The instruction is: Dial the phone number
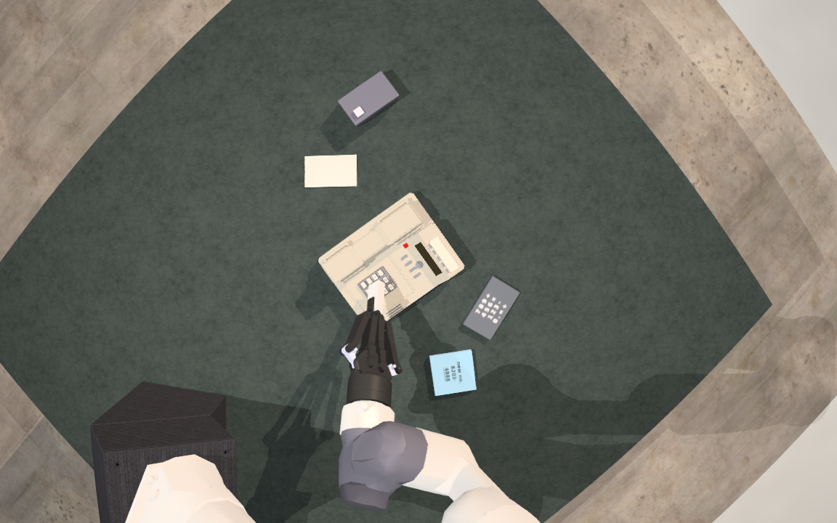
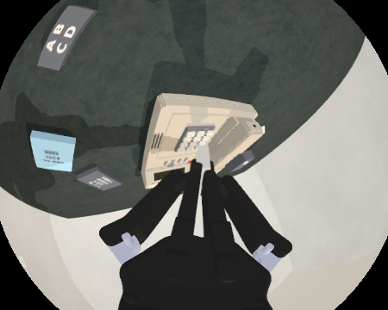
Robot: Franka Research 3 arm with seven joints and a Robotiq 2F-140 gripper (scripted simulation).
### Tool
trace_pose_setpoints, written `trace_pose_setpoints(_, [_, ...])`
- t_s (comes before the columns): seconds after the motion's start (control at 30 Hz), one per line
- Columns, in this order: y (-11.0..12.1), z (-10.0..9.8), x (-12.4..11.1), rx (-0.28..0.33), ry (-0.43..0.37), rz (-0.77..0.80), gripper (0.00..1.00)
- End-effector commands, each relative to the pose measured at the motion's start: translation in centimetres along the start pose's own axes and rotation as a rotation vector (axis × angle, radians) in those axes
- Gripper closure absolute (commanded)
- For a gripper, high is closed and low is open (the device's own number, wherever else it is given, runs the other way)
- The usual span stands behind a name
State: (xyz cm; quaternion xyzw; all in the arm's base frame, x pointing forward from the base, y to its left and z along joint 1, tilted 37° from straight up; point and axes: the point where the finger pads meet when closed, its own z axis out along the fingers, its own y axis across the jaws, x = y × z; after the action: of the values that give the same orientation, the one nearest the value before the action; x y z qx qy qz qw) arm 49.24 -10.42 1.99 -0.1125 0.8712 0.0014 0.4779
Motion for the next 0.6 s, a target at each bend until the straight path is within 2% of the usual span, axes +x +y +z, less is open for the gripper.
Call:
trace_pose_setpoints(0.0, [0.21,-0.03,0.05,-0.002,0.002,-0.001,1.00])
trace_pose_setpoints(0.57, [-0.15,0.47,0.48,-0.002,0.002,-0.001,1.00])
